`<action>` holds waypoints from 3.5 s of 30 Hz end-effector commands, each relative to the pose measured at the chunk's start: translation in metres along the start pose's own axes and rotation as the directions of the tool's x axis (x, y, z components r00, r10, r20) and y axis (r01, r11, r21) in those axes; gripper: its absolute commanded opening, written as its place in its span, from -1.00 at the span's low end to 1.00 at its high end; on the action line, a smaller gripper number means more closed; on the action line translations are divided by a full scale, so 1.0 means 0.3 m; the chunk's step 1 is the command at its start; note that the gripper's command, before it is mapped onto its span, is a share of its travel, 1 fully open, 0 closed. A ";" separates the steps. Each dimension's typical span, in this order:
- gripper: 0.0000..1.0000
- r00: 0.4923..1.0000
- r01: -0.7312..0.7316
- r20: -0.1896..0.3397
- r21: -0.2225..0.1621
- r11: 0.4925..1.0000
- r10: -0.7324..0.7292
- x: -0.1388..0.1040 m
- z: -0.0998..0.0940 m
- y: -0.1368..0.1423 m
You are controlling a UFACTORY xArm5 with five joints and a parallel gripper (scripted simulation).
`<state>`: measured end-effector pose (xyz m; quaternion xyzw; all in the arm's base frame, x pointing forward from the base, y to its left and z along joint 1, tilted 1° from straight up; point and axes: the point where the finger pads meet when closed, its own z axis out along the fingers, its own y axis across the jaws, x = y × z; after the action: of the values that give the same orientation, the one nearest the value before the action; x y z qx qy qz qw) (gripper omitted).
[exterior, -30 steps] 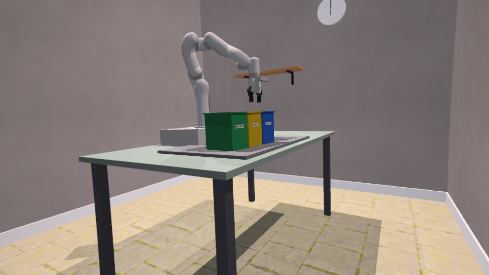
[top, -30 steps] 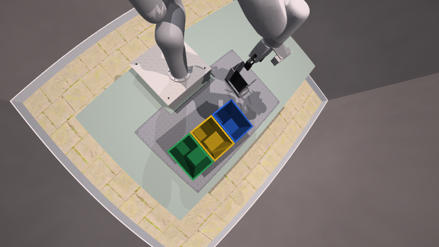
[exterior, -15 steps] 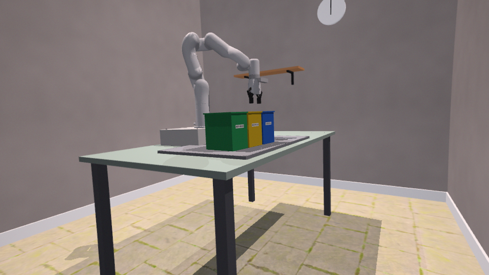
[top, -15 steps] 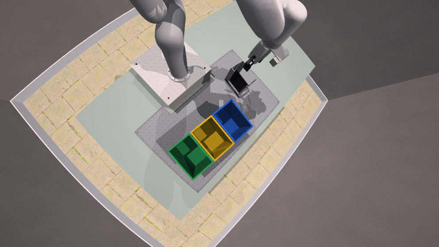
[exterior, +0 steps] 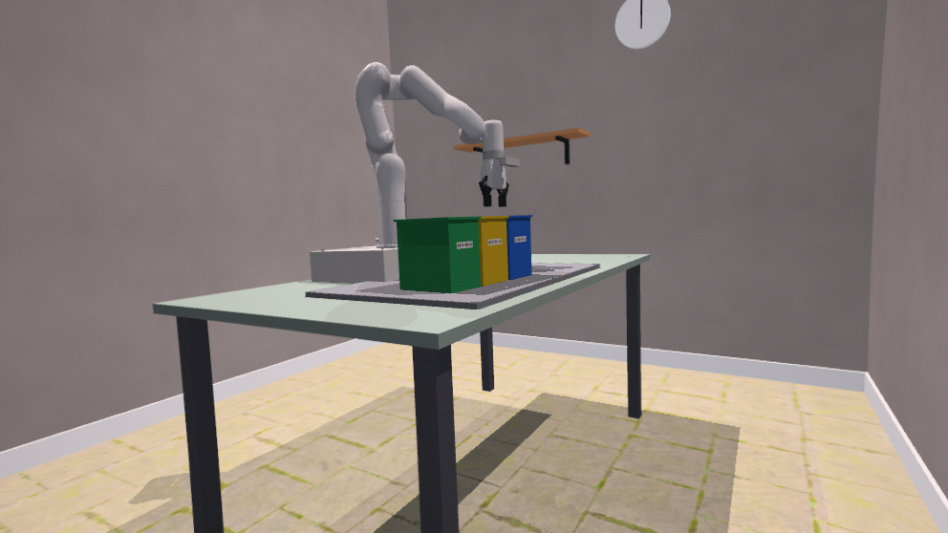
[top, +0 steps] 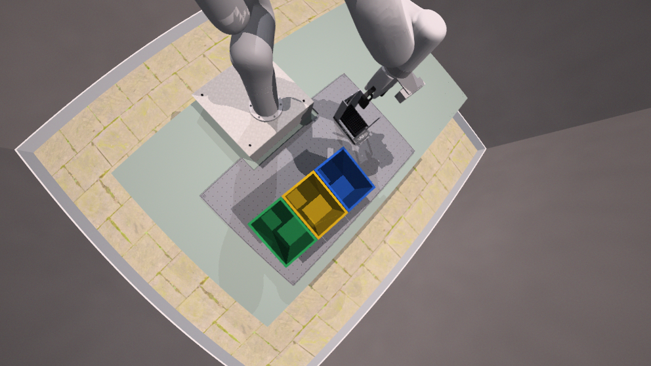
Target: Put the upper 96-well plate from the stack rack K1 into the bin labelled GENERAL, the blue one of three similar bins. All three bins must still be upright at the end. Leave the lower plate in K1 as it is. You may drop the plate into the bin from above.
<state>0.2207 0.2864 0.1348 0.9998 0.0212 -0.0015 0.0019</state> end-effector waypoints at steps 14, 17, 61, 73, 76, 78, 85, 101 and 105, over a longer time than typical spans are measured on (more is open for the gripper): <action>1.00 1.000 0.000 -0.002 0.003 1.000 0.000 0.002 0.080 -0.004; 1.00 1.000 0.000 -0.002 0.003 1.000 0.000 0.002 0.097 -0.004; 1.00 1.000 0.000 -0.002 0.003 1.000 0.000 0.000 0.309 -0.007; 1.00 1.000 0.000 -0.002 0.003 1.000 0.000 -0.001 0.364 -0.007; 1.00 1.000 0.000 -0.002 0.003 1.000 0.000 -0.001 0.381 -0.007; 1.00 1.000 0.000 -0.002 0.003 1.000 0.000 -0.001 0.392 -0.007; 1.00 1.000 0.000 -0.002 0.003 1.000 0.000 -0.002 0.431 -0.008; 1.00 1.000 0.000 -0.002 0.003 1.000 0.000 -0.002 0.509 -0.008; 1.00 1.000 0.000 -0.002 0.003 1.000 0.000 -0.002 0.517 -0.008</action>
<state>0.2183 0.2868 -0.0191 0.9998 0.0212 -0.0018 0.0022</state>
